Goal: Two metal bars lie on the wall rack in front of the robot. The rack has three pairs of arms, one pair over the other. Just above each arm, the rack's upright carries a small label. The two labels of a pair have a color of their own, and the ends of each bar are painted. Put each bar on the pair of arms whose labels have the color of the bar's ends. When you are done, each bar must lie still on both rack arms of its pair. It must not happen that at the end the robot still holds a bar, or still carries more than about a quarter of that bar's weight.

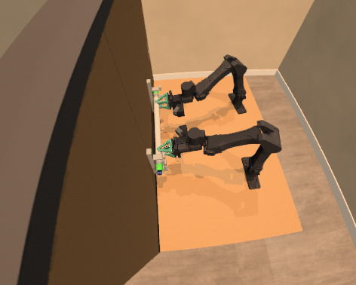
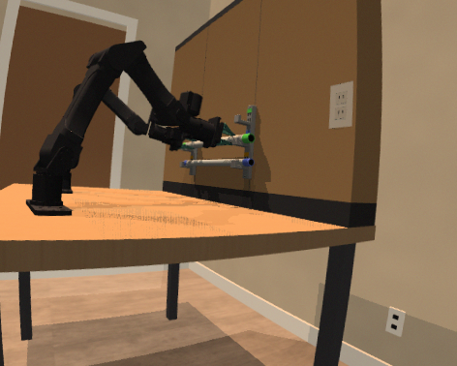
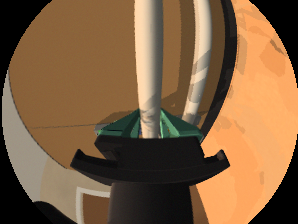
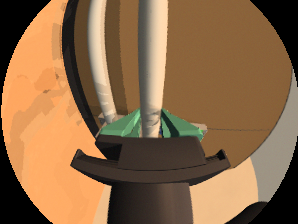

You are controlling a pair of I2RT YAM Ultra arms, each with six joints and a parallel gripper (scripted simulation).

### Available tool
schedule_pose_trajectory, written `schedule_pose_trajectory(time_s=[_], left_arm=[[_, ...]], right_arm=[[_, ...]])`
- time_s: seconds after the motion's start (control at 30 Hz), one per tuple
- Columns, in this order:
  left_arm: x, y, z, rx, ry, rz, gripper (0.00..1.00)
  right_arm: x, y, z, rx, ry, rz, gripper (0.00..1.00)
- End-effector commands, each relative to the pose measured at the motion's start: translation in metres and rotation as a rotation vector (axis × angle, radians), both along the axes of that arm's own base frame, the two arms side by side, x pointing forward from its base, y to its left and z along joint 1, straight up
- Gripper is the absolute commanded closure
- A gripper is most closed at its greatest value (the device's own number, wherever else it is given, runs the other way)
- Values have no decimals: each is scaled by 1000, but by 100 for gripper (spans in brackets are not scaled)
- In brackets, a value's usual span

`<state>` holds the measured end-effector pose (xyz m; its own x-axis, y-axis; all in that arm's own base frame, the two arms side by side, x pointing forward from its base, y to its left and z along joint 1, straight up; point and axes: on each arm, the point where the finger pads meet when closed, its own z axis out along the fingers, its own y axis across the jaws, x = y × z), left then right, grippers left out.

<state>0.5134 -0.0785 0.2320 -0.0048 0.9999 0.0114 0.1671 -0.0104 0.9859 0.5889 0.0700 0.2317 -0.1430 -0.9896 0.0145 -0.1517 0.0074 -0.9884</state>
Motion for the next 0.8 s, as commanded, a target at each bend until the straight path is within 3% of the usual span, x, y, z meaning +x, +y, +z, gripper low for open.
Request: schedule_pose_trajectory(time_s=[0.0,0.77], left_arm=[[5,4,73,-10,-167,9,100],[5,4,87,-9,-167,9,100]], right_arm=[[2,-2,73,-8,-151,-5,100],[2,-2,87,-8,-151,-5,100]])
